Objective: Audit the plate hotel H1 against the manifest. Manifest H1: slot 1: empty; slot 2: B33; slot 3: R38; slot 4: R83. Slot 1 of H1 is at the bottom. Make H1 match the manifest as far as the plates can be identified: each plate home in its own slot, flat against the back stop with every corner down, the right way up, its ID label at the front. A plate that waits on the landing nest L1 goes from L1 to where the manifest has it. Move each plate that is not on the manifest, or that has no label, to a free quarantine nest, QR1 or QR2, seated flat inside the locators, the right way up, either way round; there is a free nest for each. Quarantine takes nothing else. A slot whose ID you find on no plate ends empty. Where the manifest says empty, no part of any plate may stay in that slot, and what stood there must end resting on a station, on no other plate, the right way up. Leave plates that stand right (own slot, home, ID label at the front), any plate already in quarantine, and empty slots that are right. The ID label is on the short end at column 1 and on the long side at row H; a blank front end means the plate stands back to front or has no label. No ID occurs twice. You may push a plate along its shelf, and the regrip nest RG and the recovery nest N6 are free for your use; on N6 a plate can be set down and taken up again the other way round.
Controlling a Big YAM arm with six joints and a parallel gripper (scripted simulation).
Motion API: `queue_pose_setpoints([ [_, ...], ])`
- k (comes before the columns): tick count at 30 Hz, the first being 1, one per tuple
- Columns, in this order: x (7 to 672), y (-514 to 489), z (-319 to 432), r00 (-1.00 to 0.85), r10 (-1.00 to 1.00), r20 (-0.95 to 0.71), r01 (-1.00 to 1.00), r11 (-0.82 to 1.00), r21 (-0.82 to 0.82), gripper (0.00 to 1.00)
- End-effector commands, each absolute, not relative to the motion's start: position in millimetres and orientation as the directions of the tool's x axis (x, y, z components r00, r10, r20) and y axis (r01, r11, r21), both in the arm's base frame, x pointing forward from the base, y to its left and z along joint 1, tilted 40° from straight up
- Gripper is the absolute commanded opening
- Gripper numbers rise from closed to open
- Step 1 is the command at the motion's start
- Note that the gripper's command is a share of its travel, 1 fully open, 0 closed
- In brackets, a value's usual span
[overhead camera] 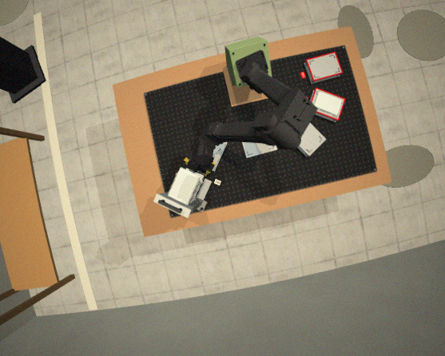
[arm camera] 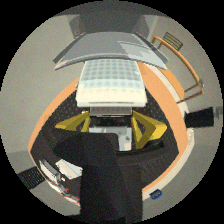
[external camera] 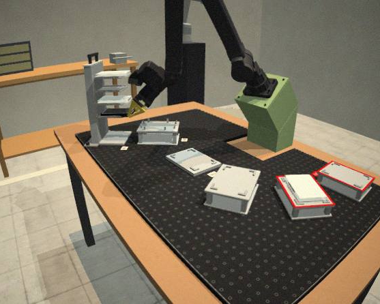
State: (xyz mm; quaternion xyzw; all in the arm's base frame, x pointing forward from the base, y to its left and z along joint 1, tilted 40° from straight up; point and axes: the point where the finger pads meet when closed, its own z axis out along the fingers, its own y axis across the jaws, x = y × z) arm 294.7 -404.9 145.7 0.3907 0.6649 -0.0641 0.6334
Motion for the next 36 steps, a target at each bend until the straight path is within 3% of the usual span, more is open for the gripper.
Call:
queue_pose_setpoints([
  [1,283,-407,161,0.139,0.403,-0.905,0.604,0.690,0.400,0.86],
  [36,264,-376,136,0.127,0.400,-0.907,0.606,0.693,0.391,0.86],
])
